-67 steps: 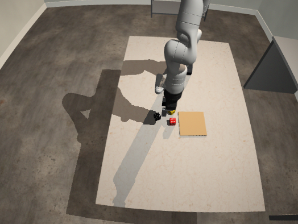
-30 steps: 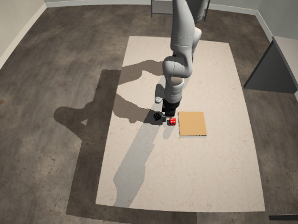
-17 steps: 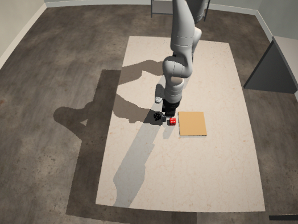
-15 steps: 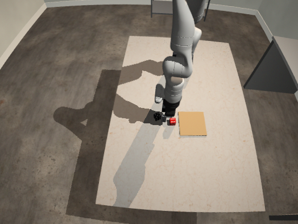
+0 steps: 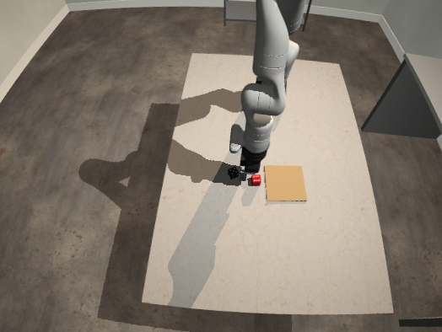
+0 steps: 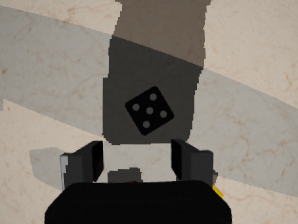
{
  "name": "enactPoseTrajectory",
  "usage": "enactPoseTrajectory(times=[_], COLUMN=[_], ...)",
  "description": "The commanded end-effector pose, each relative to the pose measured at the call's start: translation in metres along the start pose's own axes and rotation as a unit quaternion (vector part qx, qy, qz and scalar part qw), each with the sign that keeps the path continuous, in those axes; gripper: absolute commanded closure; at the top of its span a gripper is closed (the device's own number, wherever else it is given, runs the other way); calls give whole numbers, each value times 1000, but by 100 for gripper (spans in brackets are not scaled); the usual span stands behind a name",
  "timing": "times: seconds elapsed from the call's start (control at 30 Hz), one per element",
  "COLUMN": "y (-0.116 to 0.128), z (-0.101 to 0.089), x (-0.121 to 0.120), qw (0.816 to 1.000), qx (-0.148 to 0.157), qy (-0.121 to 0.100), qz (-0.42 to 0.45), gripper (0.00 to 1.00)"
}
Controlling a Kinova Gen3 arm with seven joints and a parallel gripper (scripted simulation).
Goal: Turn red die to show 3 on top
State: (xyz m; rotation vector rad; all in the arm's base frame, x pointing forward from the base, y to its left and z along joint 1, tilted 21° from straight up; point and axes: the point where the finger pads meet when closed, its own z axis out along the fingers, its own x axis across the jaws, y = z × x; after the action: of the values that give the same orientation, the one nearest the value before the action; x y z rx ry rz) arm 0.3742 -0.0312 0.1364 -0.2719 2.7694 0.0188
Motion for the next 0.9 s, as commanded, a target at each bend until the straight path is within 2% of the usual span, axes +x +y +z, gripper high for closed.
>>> enactPoseTrajectory(times=[0.0, 0.4, 0.87], y=[1, 10, 36], z=[0, 0, 0], x=[0, 5, 20], qw=[1000, 1000, 1000], qx=[0, 0, 0], qy=[-1, -1, -1], qz=[0, 0, 0], gripper=[0, 0, 0])
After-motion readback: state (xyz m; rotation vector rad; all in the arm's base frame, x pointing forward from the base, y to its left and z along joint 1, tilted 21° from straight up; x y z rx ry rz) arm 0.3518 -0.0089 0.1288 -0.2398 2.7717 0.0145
